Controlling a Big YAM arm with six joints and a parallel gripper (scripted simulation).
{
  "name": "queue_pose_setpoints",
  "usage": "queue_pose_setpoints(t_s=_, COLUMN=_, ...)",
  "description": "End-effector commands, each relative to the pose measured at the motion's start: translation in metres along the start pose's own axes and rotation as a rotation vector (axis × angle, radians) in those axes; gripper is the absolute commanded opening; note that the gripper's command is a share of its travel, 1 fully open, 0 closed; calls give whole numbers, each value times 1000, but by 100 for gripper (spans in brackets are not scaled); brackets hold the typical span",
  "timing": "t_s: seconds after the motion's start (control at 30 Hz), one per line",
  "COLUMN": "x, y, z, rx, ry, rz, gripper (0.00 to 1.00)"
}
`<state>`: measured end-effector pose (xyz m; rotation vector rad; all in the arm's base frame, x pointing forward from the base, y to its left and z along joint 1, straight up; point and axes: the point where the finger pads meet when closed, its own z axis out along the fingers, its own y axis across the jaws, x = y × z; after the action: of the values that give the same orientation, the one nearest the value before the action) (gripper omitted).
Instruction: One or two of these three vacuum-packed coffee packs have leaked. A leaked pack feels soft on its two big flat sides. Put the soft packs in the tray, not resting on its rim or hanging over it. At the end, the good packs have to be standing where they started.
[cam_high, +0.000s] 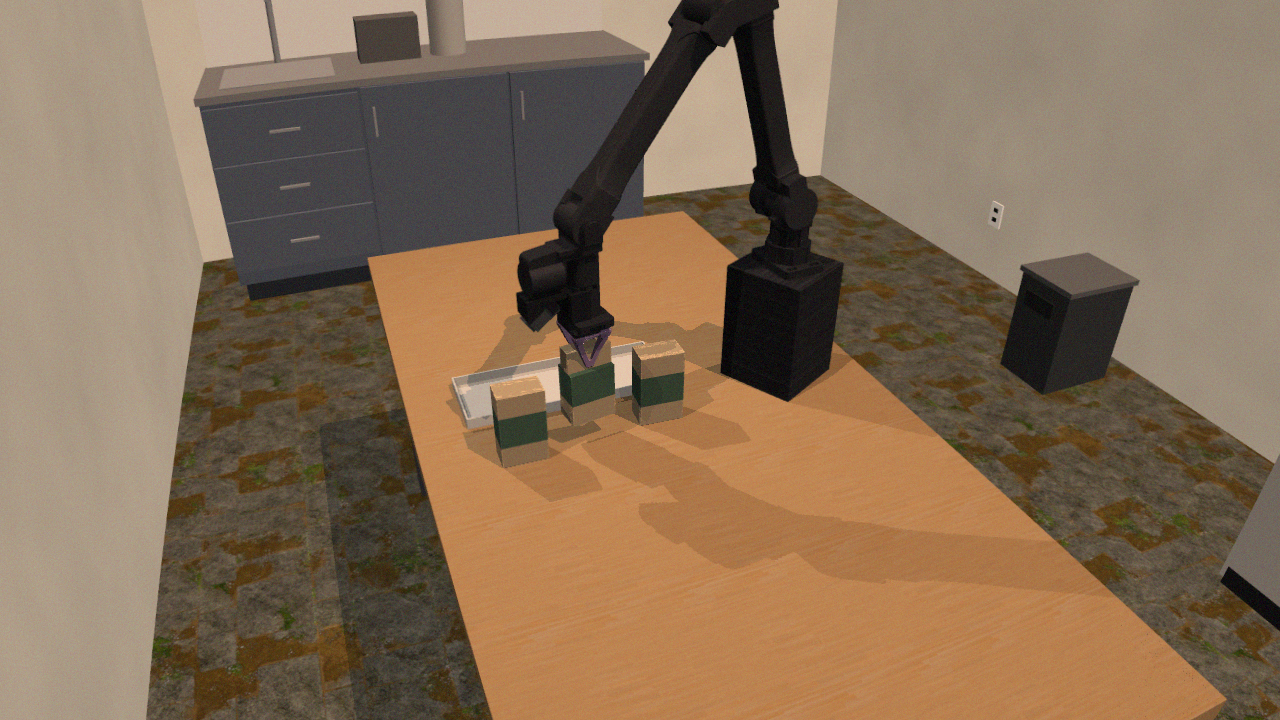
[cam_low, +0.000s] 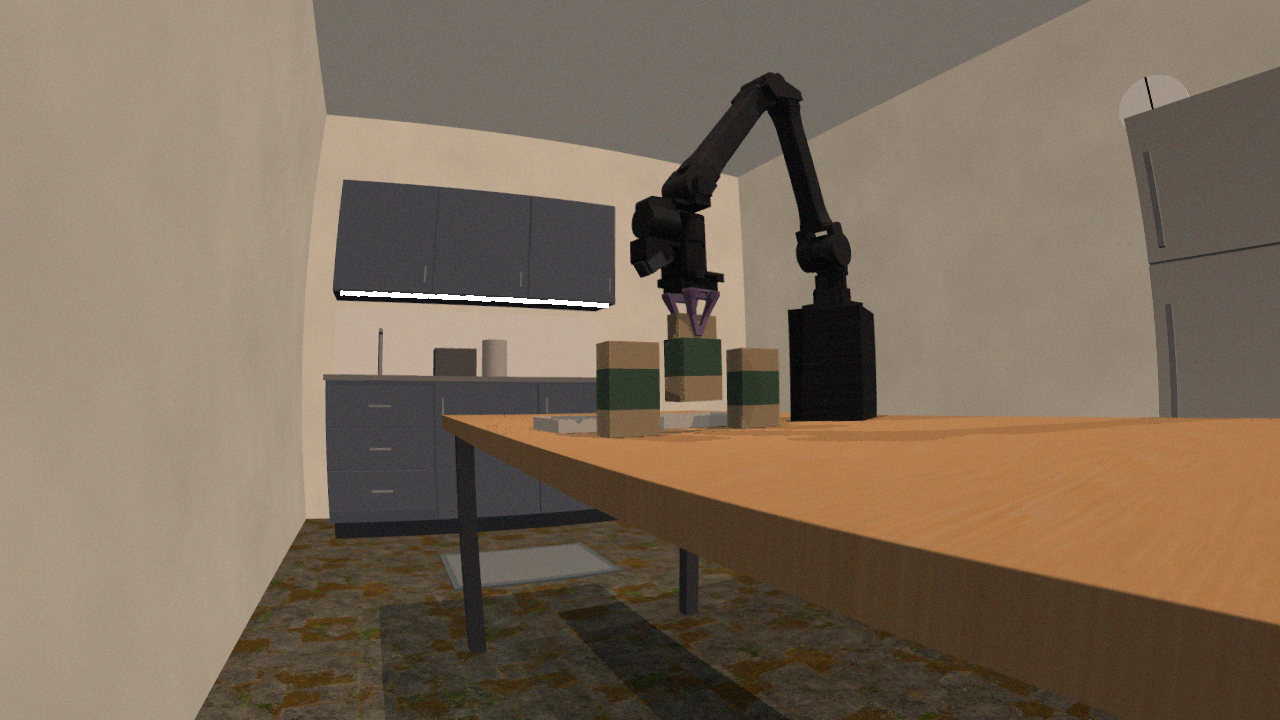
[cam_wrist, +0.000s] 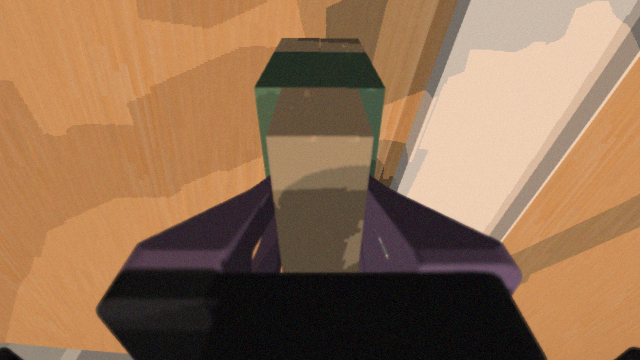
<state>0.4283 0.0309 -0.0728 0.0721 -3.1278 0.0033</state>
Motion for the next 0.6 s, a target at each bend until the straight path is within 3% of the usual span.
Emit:
queue_pose_setpoints(t_s=0.0, x=-32, y=-3, z=-27, rx=-3, ry=-78, rz=0, gripper=25)
queue_pose_setpoints(t_s=0.57, x=-32, y=-9, z=-27, rx=-2, ry=-81, rz=0, gripper=25)
